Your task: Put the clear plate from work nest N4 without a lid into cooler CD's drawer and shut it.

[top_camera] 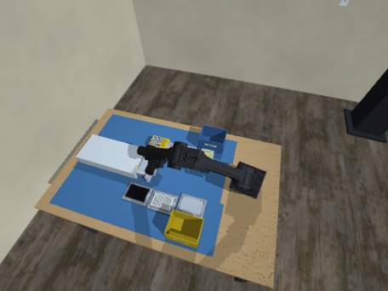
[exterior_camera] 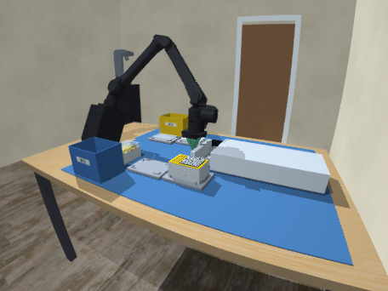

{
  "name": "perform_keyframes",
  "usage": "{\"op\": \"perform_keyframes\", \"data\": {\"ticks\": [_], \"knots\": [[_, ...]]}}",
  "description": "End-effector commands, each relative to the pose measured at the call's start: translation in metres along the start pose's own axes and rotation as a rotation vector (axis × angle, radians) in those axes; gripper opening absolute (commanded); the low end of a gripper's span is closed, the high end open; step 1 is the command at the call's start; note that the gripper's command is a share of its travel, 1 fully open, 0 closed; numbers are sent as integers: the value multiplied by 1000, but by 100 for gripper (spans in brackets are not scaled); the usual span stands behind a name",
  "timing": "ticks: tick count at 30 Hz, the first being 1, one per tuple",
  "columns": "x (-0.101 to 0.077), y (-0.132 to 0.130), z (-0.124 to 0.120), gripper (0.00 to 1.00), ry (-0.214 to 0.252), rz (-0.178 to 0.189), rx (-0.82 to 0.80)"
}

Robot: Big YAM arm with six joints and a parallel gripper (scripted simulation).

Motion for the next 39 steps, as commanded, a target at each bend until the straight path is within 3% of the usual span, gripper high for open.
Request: {"op": "perform_keyframes", "data": {"ticks": [1,28,30,39], "knots": [[-5,-29,7,0,7,-49,-25],[-5,-29,7,0,7,-49,-25],[-5,-28,7,0,5,-32,-17],[-6,-41,6,0,6,-36,-19]]}}
Point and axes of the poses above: the point where the finger pads meet when closed, its own x axis out along the fingers, its own y axis across the jaws, z = x × y, the point moved 7 cm from there along -x, back along the fingers, and after that the axes turned 8 degrees about -x, right-handed, at the moved point
